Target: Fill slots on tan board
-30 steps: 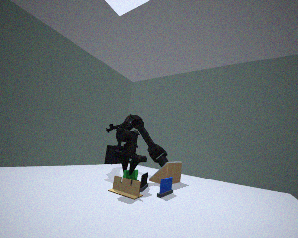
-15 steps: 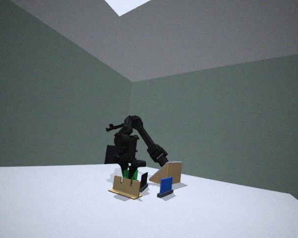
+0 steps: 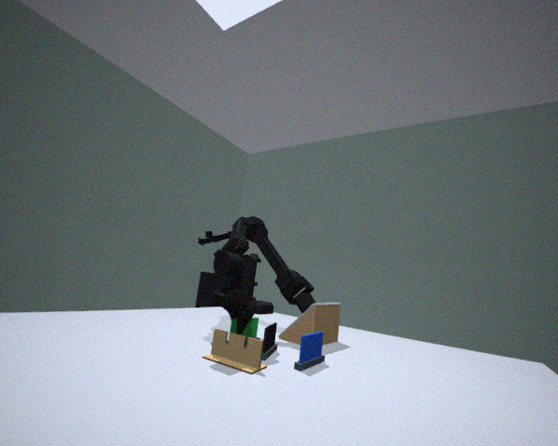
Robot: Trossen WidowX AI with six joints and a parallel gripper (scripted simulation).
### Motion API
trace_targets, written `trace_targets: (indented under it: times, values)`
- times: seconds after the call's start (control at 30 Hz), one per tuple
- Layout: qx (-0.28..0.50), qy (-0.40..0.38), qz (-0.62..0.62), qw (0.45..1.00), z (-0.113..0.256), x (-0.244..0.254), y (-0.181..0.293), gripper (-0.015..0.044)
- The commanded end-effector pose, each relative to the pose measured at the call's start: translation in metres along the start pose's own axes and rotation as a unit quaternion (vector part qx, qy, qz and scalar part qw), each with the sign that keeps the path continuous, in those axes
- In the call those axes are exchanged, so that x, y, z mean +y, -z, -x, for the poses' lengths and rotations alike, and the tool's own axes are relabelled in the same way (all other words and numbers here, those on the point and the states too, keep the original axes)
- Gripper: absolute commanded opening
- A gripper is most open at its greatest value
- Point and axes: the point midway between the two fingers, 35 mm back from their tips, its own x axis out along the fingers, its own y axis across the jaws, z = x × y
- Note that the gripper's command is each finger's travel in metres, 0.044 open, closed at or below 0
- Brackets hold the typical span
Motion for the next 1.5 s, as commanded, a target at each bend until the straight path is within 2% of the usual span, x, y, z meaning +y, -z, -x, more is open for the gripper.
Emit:
trace_targets:
  times: [0.0, 1.47]
  values:
    - [-0.001, 0.001, 0.001, 1.0, 0.0, 0.0, 0.0, 0.0]
    - [0.0, -0.001, 0.001, 1.0, 0.093, 0.001, 0.0, 0.0]
